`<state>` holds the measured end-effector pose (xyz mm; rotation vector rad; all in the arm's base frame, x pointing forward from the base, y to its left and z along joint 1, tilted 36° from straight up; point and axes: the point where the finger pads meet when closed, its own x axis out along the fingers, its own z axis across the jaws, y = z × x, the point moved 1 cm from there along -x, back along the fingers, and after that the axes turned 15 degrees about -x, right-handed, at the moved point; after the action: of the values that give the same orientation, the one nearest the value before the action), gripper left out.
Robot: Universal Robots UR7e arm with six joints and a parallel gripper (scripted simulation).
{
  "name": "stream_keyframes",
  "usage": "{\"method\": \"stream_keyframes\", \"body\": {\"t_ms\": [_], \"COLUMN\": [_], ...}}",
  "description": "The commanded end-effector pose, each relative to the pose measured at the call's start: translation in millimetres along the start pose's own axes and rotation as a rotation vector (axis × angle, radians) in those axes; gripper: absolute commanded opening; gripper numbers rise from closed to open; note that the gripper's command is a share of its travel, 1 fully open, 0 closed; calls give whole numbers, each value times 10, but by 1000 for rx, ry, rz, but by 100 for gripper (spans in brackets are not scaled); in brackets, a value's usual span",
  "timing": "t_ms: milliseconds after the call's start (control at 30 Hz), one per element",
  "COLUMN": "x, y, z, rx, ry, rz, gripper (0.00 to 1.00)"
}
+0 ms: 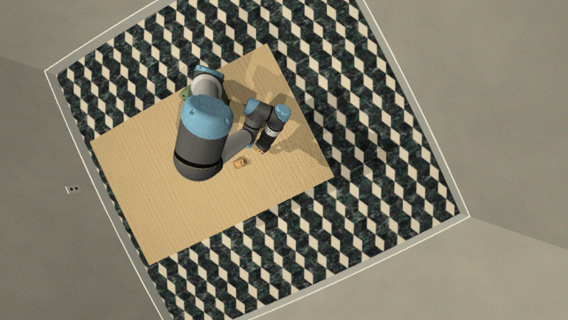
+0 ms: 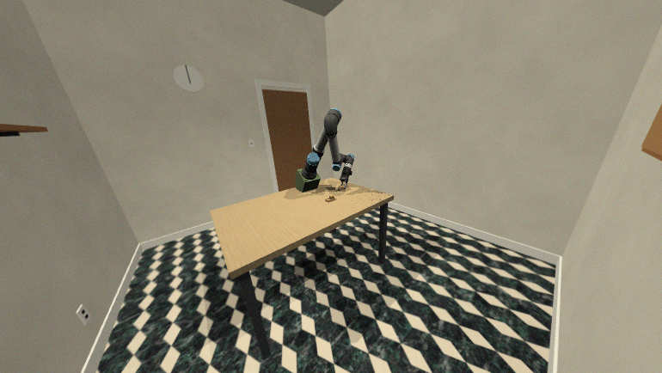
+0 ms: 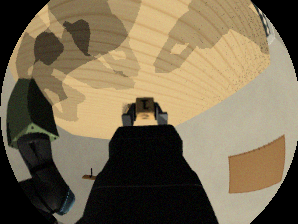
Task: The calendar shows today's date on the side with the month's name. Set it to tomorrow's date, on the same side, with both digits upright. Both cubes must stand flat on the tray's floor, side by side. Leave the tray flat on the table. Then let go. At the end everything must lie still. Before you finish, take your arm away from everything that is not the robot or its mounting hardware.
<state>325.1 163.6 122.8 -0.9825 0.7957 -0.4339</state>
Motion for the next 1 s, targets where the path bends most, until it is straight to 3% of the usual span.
{"method": "stream_keyframes", "body": {"t_ms": [0,600,967], "x": [-49,-58,-32], "y": [-43,-53,-58], "z": [-8,-13,-51], "rx": [1,1,3], "ry": [5,6,11], "rz": [-1,2,73], "gripper": [60,60,60]}}
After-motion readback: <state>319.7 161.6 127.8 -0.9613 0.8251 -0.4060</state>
